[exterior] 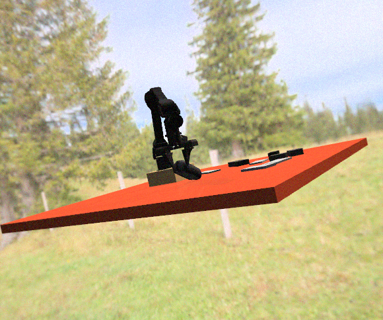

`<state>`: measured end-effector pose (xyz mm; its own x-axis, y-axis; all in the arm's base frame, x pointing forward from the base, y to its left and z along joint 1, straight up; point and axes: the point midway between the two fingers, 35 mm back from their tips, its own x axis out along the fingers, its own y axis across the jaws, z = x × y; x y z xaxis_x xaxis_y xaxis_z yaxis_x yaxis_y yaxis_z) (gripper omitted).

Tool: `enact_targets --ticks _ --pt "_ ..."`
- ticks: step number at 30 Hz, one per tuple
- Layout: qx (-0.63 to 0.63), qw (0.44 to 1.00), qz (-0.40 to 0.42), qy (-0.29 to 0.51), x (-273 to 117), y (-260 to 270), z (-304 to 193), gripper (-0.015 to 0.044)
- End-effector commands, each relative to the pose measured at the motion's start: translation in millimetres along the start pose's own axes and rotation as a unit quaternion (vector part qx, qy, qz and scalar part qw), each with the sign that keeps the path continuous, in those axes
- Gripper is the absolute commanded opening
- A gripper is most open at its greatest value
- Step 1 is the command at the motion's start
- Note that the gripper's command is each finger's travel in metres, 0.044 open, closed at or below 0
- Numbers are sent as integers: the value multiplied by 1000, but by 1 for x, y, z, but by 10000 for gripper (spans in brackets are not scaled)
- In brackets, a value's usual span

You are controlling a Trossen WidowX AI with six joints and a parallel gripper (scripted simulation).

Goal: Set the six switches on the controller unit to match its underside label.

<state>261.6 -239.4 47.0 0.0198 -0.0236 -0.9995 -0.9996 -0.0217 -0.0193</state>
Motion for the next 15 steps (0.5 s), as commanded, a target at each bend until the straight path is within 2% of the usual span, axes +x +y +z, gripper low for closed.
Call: enact_targets --ticks 1,15 --pt "0 1000 -1 -2 -4 -1 4 335" --pt "0 1000 -1 -2 -12 -1 12 335"
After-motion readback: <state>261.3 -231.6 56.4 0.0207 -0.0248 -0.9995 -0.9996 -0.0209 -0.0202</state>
